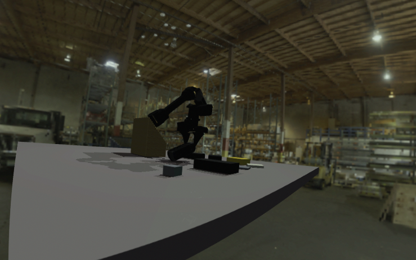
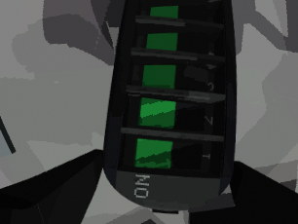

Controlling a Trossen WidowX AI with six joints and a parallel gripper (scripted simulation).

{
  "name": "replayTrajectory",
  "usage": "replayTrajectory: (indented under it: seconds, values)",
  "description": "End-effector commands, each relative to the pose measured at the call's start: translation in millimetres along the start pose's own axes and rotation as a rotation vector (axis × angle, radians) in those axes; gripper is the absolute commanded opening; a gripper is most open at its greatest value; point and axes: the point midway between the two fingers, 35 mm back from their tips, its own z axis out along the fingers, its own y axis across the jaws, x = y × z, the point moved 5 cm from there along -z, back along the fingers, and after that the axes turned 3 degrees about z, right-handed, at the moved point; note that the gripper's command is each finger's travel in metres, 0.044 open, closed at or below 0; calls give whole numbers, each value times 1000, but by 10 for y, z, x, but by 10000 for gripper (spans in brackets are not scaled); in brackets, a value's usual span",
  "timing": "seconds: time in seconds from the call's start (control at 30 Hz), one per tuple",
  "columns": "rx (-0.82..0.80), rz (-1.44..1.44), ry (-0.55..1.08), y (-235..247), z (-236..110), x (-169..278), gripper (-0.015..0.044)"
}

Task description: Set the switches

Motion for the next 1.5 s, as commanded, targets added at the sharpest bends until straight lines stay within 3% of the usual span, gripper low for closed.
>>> replayTrajectory:
  seconds: [0.0, 1.47]
  values:
    - [0, 3, 9, 3, -22, -38, 336]
    - [4, 4, 85, 19, -224, -361, 336]
